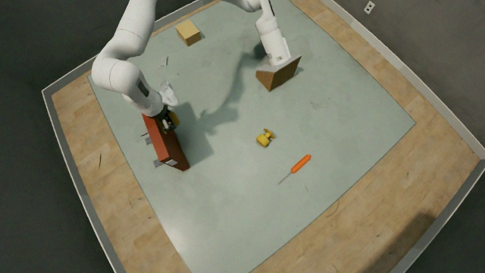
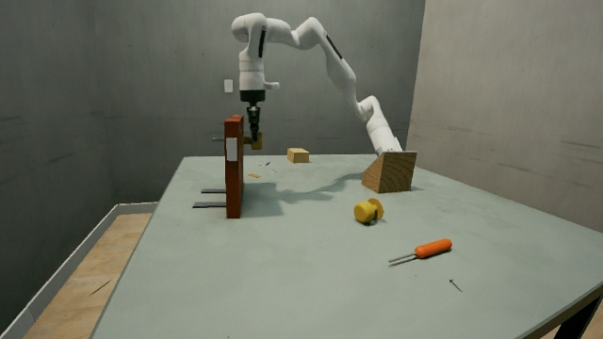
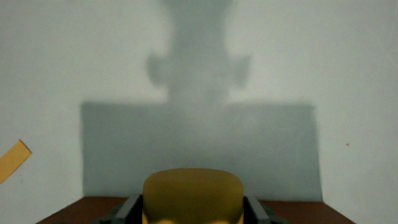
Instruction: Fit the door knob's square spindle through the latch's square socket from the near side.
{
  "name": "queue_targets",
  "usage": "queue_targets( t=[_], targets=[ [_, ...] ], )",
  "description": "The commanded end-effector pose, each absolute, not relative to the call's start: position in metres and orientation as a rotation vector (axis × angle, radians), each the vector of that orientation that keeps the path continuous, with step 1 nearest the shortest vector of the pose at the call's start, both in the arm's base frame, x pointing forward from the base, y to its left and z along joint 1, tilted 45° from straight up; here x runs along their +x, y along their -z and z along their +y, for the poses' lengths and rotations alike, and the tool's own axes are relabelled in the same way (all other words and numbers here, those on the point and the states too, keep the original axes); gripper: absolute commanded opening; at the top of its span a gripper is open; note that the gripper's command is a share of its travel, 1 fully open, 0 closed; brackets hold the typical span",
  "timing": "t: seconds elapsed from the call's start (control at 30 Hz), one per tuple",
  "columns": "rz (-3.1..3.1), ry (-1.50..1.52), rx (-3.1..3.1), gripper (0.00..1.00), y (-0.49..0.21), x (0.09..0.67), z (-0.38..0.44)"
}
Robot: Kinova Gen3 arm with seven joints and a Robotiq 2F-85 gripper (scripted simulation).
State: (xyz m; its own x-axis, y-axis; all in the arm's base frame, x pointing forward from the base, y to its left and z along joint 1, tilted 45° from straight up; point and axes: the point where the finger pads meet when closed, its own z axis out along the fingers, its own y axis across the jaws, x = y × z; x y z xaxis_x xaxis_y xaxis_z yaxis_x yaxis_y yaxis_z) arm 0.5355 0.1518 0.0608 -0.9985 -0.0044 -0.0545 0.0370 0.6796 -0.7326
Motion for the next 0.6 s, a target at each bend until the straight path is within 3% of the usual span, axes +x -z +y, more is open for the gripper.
queue_targets(
  t=[0.0, 0.57],
  targets=[
    [2.828, 1.255, 0.018, 0.63, -0.0627, 0.5369, 0.1480],
    [2.827, 1.253, 0.018, 0.63, -0.0630, 0.5383, 0.1486]
  ],
)
